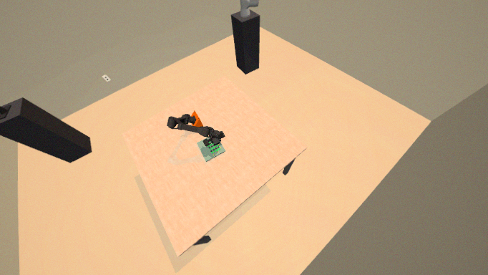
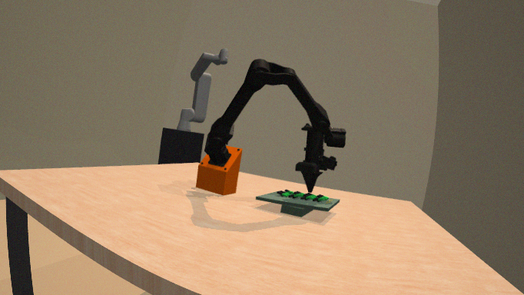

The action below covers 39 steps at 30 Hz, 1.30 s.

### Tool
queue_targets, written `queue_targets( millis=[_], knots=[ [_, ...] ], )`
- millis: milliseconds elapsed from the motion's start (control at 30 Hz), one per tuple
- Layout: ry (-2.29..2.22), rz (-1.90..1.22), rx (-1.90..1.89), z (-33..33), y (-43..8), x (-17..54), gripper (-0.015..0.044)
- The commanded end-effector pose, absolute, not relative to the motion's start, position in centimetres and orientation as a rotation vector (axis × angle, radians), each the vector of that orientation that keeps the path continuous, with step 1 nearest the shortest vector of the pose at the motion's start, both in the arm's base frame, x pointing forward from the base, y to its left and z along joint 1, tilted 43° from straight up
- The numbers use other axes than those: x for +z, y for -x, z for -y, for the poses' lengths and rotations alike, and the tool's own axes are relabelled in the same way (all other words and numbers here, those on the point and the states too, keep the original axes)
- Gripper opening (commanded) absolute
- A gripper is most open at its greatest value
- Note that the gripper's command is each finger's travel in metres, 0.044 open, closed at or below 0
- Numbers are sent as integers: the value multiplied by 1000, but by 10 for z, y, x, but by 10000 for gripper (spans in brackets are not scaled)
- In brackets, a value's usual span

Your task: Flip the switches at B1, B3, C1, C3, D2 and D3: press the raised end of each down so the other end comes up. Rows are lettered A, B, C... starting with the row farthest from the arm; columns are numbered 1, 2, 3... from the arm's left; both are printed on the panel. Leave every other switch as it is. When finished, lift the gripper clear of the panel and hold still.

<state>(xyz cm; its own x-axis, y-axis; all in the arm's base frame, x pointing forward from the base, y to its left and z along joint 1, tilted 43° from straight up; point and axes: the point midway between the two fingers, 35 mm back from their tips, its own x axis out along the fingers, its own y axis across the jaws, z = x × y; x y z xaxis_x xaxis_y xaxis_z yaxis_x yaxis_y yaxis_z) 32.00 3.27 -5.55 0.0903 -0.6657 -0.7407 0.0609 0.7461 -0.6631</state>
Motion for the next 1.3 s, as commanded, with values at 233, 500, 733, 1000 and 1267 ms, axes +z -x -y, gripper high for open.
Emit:
queue_targets(
  millis=[233,500,733,1000,1267],
  knots=[
    [549,-1388,-582,-30,-320,-57,0],
    [549,-1388,-582,-30,-320,-58,0],
    [549,-1388,-582,-29,-320,-59,0],
    [549,-1387,-582,-28,-320,-59,0],
    [549,-1387,-582,-28,-320,-60,0]
  ],
)
